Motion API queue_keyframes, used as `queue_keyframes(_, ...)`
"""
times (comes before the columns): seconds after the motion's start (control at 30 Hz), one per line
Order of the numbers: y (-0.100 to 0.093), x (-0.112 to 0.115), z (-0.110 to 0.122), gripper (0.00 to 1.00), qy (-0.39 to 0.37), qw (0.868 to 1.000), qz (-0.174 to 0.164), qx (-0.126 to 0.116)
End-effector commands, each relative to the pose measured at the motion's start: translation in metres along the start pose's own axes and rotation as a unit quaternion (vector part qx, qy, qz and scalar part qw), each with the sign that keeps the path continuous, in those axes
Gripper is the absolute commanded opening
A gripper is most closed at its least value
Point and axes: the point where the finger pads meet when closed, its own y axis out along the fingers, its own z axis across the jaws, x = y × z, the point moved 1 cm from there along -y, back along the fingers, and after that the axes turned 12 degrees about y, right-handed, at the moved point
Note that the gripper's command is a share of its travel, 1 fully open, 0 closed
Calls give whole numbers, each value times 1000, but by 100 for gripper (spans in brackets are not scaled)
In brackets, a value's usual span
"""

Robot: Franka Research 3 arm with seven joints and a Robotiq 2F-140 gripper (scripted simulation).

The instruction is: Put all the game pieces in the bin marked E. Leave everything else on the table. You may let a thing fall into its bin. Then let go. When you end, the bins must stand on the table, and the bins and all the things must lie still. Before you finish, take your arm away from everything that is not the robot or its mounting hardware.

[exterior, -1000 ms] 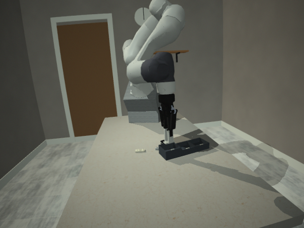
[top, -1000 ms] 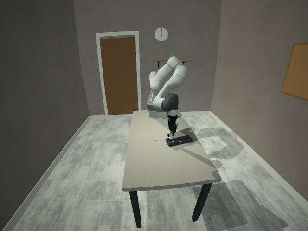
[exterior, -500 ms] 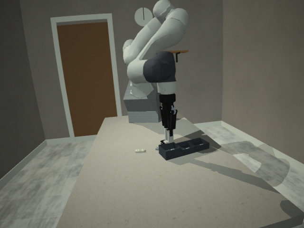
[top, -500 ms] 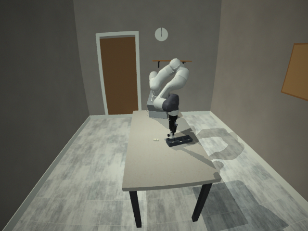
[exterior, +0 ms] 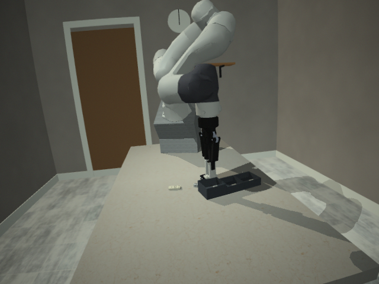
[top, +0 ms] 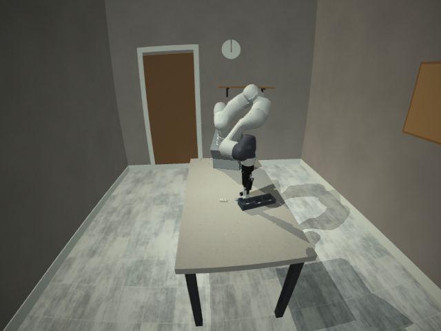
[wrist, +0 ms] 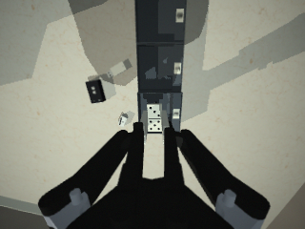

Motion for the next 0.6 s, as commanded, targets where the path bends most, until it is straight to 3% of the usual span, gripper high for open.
queue_keyframes(0.0,-1,1,1,13,6,1000,0,-1)
queue_keyframes(0.27,-1,2,1,13,6,1000,0,-1)
queue_keyframes(0.57,15,2,1,13,6,1000,0,-1)
